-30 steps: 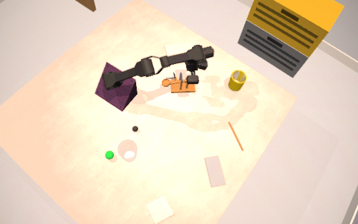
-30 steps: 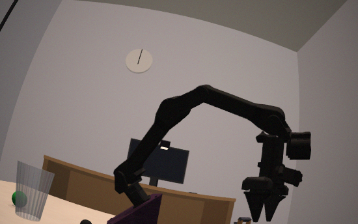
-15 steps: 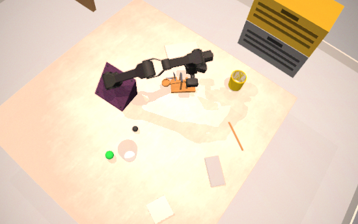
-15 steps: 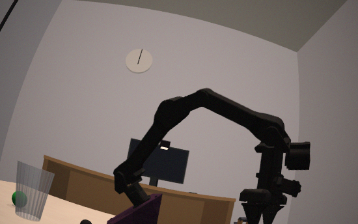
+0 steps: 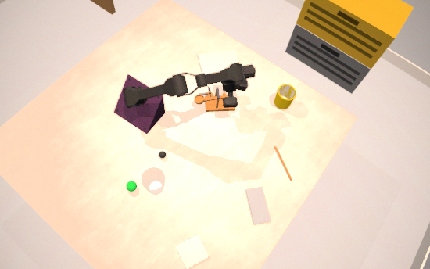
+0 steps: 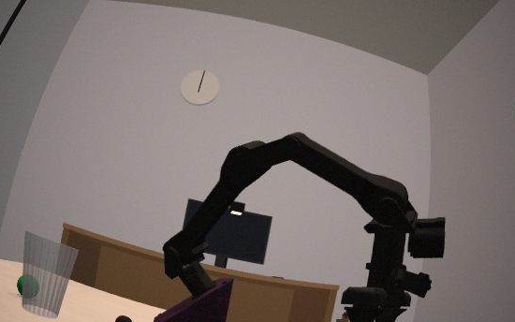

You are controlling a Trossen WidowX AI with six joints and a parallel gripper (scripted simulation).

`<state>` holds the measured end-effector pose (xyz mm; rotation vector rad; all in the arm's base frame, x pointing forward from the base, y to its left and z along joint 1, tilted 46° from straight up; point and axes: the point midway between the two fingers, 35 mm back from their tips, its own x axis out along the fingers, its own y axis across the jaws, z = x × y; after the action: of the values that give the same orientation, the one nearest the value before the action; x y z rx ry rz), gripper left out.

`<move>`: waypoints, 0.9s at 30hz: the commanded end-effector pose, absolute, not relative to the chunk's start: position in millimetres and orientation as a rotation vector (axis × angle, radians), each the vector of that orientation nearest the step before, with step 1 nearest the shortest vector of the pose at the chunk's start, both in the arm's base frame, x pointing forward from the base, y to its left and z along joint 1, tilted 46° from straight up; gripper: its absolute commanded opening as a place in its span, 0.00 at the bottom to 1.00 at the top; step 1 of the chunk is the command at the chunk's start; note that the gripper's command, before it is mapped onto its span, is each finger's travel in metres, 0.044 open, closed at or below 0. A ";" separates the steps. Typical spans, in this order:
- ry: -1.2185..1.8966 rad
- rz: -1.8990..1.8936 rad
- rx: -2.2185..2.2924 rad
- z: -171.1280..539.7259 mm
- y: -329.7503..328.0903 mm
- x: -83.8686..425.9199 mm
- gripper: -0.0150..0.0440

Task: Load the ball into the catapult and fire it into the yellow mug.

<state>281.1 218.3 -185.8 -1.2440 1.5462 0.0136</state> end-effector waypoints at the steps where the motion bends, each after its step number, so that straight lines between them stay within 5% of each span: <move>1: 1.553 0.011 -1.259 -192.6 209.1 280.7 1.00; 13: 1.553 0.010 -1.259 -198.6 202.7 281.6 1.00; 24: 1.551 0.010 -1.246 -196.9 205.8 282.3 0.51; 27: 1.551 0.010 -1.246 -196.9 205.8 282.3 0.48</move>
<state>282.3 205.5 -196.9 -1.2490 1.5500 0.0088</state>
